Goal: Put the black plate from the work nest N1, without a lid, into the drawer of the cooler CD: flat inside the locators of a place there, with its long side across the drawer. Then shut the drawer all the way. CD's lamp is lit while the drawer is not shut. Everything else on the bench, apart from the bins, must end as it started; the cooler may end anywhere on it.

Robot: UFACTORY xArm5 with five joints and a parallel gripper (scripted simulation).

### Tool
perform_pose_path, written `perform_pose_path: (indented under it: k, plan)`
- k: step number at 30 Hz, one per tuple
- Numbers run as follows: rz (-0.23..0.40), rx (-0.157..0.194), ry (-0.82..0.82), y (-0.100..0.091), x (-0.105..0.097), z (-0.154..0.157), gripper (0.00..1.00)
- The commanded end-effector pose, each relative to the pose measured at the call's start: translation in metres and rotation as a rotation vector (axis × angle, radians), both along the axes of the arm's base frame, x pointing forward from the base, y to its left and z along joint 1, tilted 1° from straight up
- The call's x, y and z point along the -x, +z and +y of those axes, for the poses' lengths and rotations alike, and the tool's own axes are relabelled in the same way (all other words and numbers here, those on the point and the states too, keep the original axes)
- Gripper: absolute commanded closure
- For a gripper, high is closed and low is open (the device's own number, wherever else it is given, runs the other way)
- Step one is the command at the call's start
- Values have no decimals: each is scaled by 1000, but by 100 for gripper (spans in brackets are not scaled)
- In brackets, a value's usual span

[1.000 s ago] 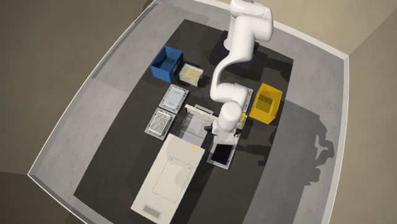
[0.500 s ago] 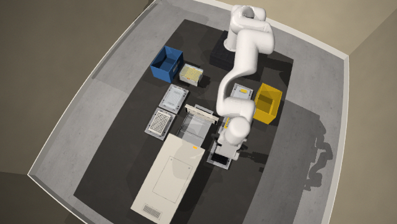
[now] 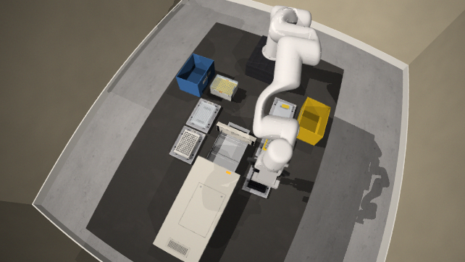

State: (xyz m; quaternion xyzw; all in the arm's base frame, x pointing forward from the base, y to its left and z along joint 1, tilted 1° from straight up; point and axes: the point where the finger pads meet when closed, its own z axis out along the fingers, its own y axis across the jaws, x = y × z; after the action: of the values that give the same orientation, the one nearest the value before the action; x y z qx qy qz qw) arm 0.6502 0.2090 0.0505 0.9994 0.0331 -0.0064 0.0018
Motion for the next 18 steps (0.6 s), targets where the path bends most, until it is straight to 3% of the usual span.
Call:
perform_pose_path:
  k: [1, 18]
  plan:
    - [-3, -6, 0, -3, -1, 0, 0]
    - [-3, -6, 0, -28, -1, 0, 0]
